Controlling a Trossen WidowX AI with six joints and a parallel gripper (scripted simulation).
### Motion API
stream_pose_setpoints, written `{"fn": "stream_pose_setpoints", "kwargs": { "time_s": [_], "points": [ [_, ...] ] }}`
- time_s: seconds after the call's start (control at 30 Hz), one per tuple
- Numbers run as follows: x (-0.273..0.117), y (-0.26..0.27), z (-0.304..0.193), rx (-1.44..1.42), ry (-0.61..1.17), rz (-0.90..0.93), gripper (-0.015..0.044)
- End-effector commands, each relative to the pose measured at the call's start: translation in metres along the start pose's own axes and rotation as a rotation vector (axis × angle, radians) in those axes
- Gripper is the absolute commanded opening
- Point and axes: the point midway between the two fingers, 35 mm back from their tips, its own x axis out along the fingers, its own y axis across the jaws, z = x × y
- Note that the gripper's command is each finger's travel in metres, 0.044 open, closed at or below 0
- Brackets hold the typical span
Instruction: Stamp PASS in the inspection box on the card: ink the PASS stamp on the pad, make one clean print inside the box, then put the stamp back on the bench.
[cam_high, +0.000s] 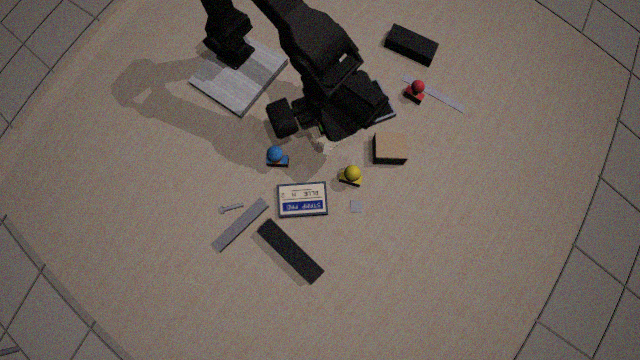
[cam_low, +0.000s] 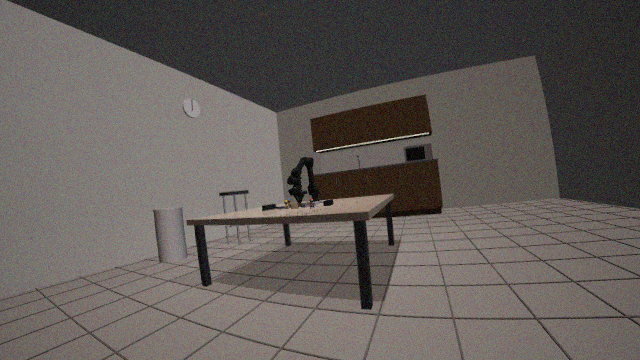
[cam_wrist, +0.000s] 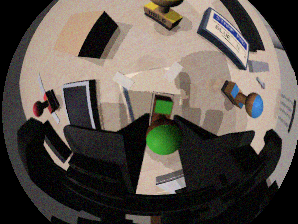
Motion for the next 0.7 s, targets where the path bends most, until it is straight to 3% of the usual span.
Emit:
{"fn": "stream_pose_setpoints", "kwargs": {
  "time_s": [0.0,0.67],
  "points": [
    [0.0017,-0.0005,0.0004,-0.002,-0.004,-0.002,0.0000],
    [-0.0035,-0.0004,0.0005,-0.002,-0.004,-0.002,0.0000]
  ]
}}
